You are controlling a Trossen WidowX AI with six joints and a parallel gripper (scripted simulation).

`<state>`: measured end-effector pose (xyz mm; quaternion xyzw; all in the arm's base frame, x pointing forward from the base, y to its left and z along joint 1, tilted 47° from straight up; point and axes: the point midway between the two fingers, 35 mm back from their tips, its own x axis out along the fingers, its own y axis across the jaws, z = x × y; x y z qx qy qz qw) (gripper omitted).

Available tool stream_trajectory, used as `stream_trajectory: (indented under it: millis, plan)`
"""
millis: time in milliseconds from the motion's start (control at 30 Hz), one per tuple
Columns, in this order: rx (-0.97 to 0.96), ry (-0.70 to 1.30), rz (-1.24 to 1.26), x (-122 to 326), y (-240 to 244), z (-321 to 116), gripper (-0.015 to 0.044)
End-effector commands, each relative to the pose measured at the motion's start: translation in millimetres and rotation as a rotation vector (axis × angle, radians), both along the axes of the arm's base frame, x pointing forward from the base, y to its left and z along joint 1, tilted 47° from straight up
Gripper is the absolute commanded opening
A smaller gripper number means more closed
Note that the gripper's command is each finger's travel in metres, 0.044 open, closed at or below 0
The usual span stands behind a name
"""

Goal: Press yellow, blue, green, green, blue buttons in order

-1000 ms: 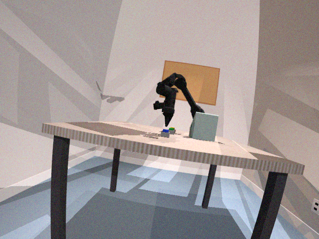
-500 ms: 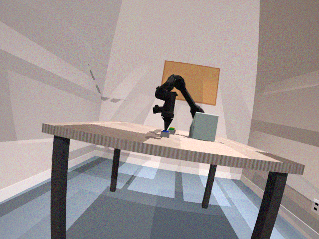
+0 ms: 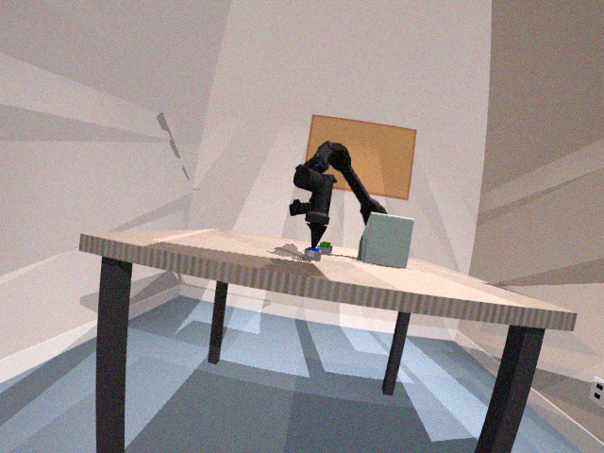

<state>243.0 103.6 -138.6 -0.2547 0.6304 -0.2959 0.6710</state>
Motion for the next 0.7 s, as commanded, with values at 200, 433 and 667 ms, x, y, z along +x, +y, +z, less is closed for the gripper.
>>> stream_trajectory:
  millis: [200, 433, 667]
  plan:
    - [-0.001, 0.004, 0.003, -1, 24, 23, 0.0020]
    - [0.001, 0.004, 0.003, 8, 57, 41, 0.0151]
    - [0.001, 0.004, 0.003, 11, 79, 56, 0.0309]
